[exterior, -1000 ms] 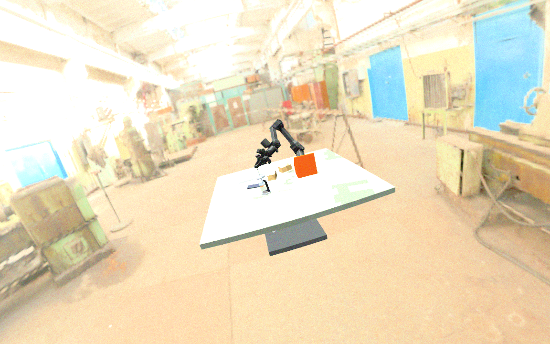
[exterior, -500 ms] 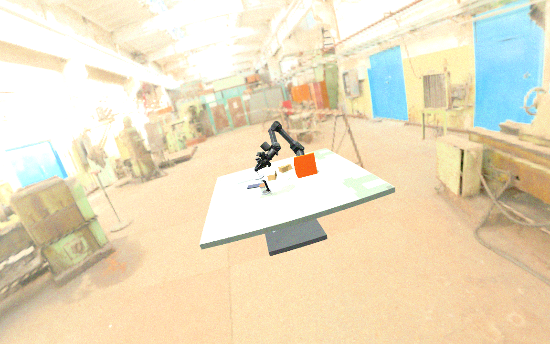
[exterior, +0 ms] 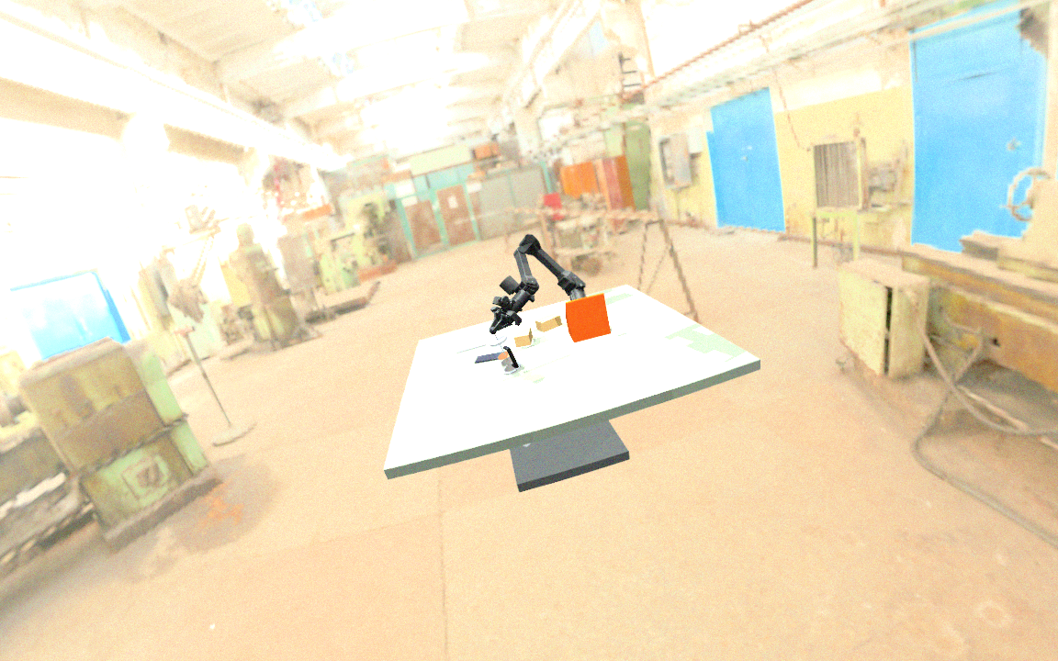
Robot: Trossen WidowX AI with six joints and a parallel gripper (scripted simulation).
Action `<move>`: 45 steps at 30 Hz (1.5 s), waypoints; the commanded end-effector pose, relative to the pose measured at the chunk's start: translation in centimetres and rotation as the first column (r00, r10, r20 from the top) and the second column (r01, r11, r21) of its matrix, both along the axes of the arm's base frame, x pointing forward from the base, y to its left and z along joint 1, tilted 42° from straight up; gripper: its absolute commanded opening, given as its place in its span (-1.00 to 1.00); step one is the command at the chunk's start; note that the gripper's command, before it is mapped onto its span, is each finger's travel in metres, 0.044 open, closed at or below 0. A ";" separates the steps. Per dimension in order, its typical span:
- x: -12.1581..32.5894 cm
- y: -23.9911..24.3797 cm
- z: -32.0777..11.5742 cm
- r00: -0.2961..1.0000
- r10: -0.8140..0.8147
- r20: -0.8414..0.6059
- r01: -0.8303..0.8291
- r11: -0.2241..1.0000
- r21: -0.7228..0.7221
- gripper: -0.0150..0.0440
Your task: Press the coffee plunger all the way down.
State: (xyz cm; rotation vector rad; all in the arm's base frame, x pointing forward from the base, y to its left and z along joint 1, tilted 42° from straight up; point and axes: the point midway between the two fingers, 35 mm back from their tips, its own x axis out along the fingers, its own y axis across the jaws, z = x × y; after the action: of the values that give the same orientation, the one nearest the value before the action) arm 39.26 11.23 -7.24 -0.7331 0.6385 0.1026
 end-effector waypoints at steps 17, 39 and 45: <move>0.2 -0.9 -1.2 0.999 -0.020 -0.037 0.019 0.999 -0.026 -0.05; 0.6 -0.7 -1.3 0.999 -0.020 -0.036 0.019 0.999 -0.026 -0.05; 0.8 -0.6 -1.3 0.999 -0.020 -0.036 0.019 0.999 -0.026 -0.05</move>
State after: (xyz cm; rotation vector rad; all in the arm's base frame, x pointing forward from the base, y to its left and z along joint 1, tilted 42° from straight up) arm 40.07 10.94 -8.19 -0.7464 0.6683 0.0935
